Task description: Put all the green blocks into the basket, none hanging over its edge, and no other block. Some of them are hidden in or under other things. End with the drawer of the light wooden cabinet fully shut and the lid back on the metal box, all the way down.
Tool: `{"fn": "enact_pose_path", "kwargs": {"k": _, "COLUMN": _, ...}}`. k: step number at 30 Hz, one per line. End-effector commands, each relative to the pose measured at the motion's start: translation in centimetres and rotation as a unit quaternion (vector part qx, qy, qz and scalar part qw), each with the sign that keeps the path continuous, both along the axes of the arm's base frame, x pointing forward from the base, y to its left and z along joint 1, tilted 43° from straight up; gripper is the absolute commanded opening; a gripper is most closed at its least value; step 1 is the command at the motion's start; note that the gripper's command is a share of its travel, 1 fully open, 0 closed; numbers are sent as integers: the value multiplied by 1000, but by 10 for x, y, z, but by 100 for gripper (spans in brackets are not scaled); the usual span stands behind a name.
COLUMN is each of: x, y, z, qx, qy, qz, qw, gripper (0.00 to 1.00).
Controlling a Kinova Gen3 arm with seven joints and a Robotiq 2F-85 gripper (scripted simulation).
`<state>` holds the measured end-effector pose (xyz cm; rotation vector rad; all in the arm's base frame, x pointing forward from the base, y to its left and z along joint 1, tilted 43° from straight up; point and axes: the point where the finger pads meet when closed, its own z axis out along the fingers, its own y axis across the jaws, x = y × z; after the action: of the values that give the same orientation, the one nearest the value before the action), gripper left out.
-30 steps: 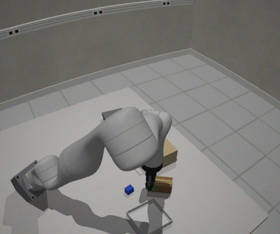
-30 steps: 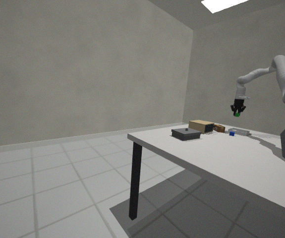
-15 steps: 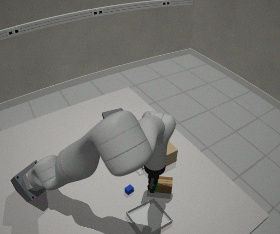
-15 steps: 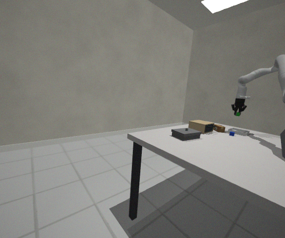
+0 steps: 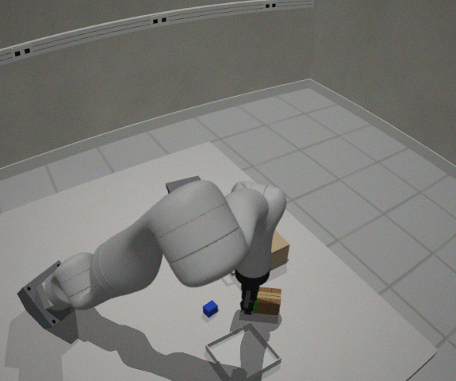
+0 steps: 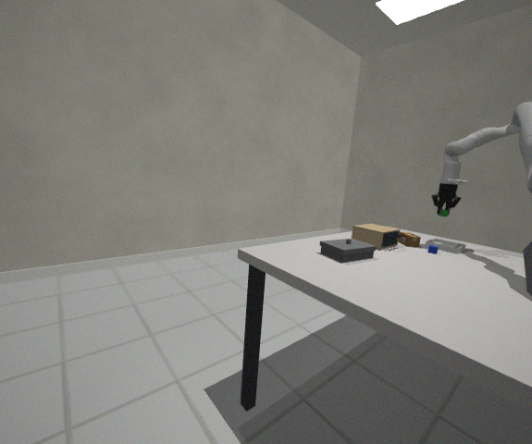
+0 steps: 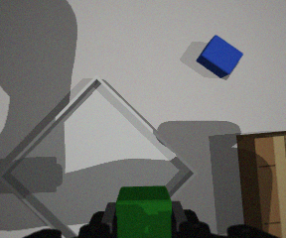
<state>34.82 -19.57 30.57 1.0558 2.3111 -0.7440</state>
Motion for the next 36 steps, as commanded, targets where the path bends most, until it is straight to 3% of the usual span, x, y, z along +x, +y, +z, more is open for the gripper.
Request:
{"fn": "enact_pose_path", "kwargs": {"k": 1, "x": 0, "y": 0, "z": -2, "qx": 4, "qy": 1, "qz": 0, "qw": 1000, "gripper": 10}}
{"fn": "enact_pose_path", "kwargs": {"k": 22, "x": 3, "y": -10, "z": -11, "qx": 1, "qy": 0, "qz": -2, "qw": 1000, "gripper": 10}}
{"fn": "enact_pose_path", "kwargs": {"k": 36, "x": 8, "y": -25, "z": -28, "qx": 1, "qy": 1, "qz": -1, "qw": 1000, "gripper": 10}}
